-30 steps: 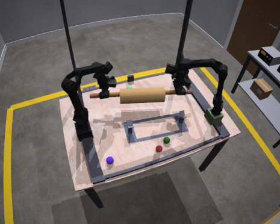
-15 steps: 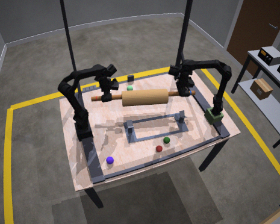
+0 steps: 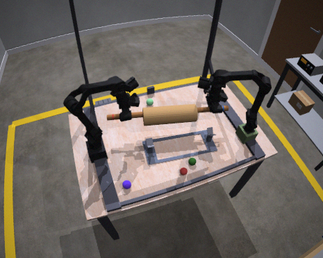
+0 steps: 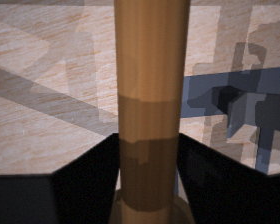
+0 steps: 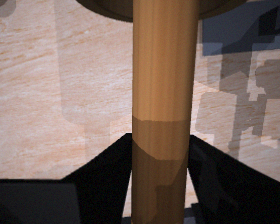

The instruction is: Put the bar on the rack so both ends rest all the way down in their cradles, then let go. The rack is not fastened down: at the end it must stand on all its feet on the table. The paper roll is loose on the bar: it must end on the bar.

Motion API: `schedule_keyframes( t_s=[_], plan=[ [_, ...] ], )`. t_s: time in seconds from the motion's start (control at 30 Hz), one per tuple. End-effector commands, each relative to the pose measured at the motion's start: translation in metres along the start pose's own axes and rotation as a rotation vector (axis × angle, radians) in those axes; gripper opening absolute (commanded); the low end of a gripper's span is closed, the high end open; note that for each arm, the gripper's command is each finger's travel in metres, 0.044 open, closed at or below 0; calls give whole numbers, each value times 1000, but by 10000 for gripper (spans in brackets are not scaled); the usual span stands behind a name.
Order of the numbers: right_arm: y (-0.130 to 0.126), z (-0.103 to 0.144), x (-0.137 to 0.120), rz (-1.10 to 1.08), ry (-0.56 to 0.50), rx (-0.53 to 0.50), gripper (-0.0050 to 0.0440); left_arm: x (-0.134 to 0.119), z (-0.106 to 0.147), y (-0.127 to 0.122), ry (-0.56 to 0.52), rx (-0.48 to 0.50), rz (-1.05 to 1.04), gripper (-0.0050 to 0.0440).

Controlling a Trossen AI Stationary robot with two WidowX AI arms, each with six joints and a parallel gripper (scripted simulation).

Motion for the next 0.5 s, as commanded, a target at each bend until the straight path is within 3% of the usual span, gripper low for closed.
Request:
schedule_keyframes(
  t_s=[0.0,0.33,0.47],
  plan=[
    [-11,13,8,4,-26,36,50,9,13,-9,30,3,3,50],
    [-38,20,26,24,-34,38,50,23,20,-26,27,5,23,50],
    [-36,20,26,23,-34,38,50,22,18,-25,26,6,21,50]
  ],
)
Point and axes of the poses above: on each arm, the point midway between the two fingers, 35 mm back from their tips, its own z axis back along the fingers, its own y axis across the jaws, x = y × z, the point moved 5 cm from there along z, back along the fingers, and after that the axes turned 11 degrees about -z, right-handed, at the moved point
